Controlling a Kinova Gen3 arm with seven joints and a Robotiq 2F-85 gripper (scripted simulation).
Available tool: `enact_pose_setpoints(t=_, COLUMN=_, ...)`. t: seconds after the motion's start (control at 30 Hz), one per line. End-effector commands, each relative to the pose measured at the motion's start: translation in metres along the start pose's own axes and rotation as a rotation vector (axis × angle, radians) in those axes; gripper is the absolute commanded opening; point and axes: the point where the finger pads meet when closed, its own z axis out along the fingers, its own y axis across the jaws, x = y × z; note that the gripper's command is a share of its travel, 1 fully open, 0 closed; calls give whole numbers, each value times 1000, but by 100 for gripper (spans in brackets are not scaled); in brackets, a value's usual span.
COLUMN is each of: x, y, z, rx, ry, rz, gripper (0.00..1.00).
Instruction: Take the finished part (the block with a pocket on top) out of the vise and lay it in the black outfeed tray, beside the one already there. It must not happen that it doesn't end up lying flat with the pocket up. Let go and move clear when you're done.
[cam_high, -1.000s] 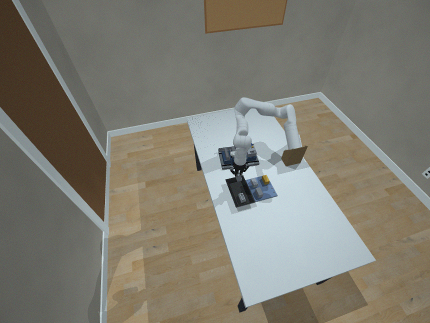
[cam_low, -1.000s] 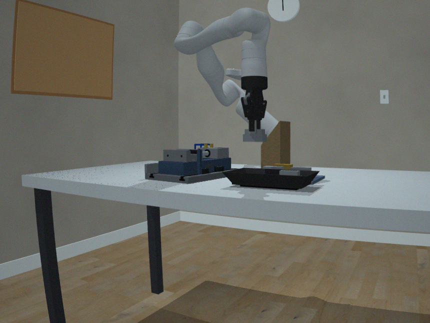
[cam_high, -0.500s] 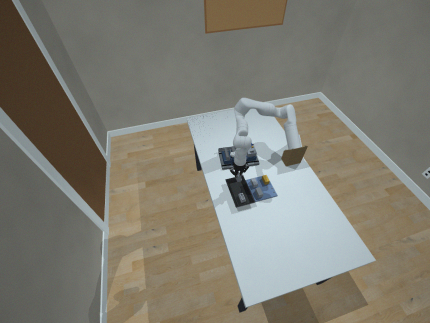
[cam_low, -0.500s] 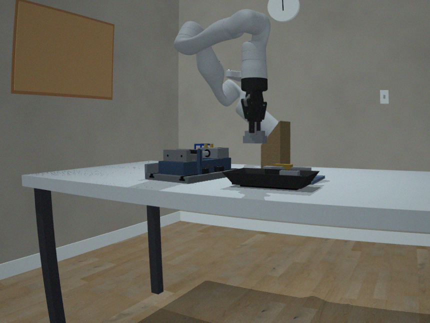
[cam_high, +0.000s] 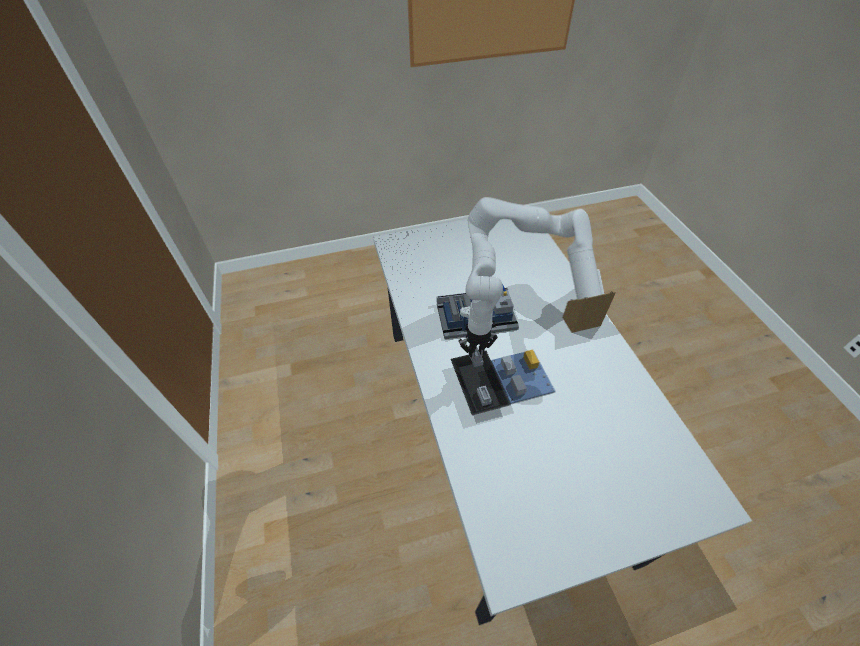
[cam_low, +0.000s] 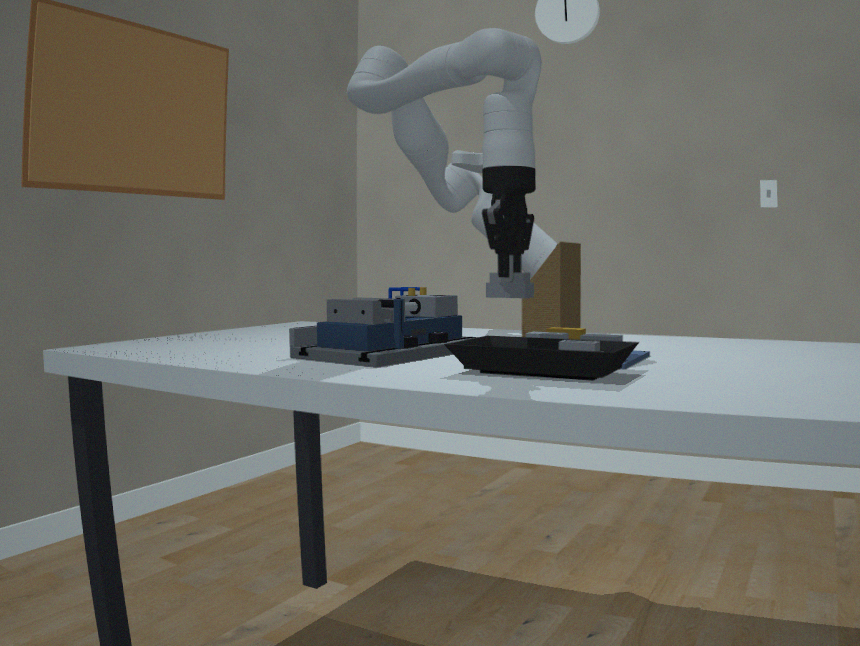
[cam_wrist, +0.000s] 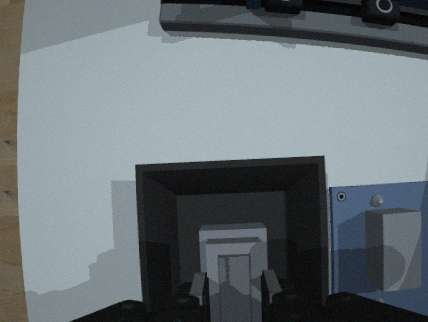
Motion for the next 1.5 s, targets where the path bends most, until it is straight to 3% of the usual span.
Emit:
enact_pose_setpoints(t=0.0, x=0, y=0, z=4, rx=-1, ry=0, rz=0, gripper=0)
enact_pose_setpoints(t=0.93, x=0, y=0, z=55, rx=-1, ry=0, rz=0, gripper=0)
enact_pose_setpoints(t=1.47, x=0, y=0, z=72, rx=-1, ry=0, rz=0, gripper=0)
